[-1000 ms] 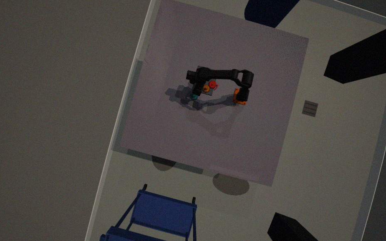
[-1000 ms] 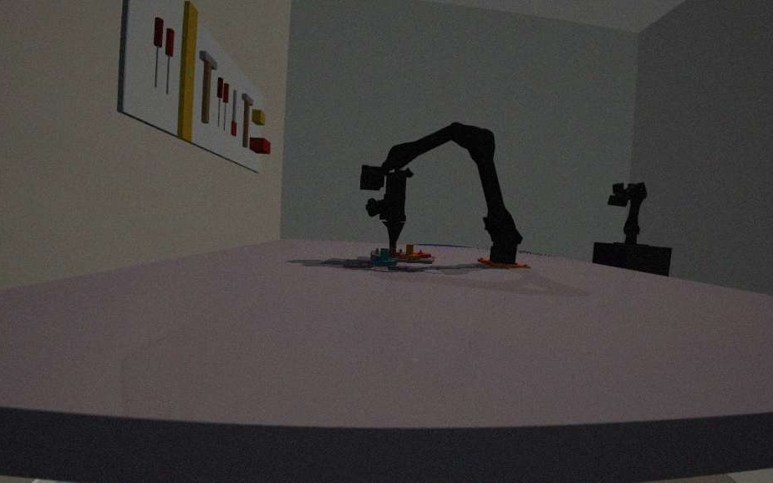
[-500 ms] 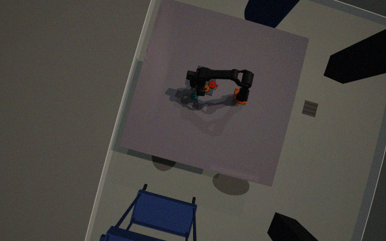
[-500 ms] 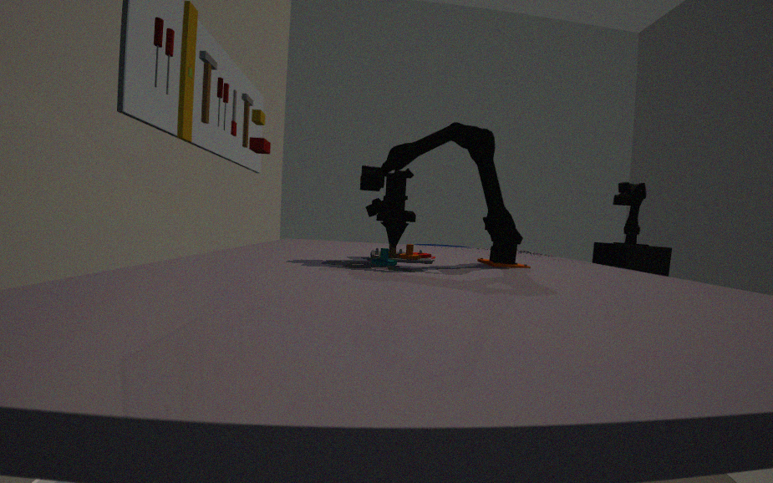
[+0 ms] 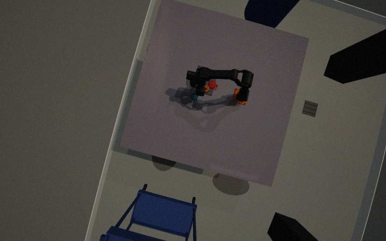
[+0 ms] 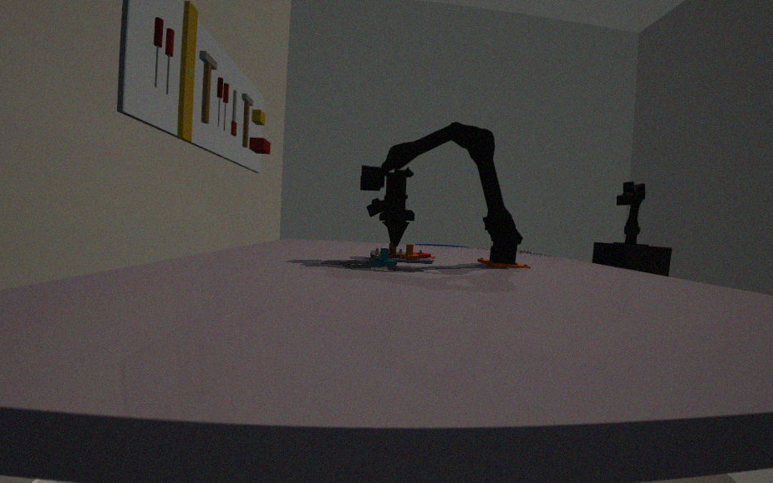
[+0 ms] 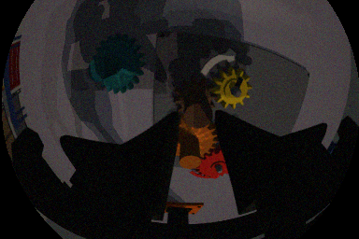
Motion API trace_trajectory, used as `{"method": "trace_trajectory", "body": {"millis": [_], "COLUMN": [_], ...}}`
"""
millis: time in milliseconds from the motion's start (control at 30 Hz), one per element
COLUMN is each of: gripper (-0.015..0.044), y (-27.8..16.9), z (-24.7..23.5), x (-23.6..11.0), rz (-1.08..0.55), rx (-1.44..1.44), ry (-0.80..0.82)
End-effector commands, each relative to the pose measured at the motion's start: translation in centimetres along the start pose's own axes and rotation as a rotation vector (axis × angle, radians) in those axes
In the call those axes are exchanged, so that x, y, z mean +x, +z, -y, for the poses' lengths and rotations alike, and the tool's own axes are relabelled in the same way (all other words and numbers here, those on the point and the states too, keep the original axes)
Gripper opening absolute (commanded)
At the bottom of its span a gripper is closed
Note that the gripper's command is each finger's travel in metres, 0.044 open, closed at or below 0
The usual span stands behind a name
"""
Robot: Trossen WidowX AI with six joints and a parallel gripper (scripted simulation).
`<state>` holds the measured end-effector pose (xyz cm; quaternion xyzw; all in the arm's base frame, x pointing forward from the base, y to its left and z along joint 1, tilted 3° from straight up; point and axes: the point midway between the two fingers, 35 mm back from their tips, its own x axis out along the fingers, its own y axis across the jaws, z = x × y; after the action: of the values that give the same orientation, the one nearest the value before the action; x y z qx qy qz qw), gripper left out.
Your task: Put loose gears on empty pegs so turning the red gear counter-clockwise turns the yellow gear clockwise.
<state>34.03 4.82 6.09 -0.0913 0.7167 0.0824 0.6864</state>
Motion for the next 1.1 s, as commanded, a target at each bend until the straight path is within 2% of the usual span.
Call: {"method": "trace_trajectory", "body": {"millis": [0,133,233,300,433,600,633,1067], "gripper": [0.0140,0.0140,0.0140,0.0193,0.0297,0.0429,0.0440,0.0440], "y": [0.4,0.2,0.2,0.1,-0.3,-0.4,-0.4,-0.4], "z": [0.0,0.0,0.0,0.0,0.0,0.0,0.0,0.0], "x": [-2.1,-4.4,-4.6,-4.4,-8.4,-8.6,-8.6,-8.6], "rz": [0.021,0.021,0.021,0.008,0.008,0.008,0.008,0.008], "rx": [0.050,0.116,0.119,0.102,0.103,0.103,0.103,0.103], "ry": [-0.002,-0.001,-0.001,-0.001,0.000,0.000,0.000,0.000]}}
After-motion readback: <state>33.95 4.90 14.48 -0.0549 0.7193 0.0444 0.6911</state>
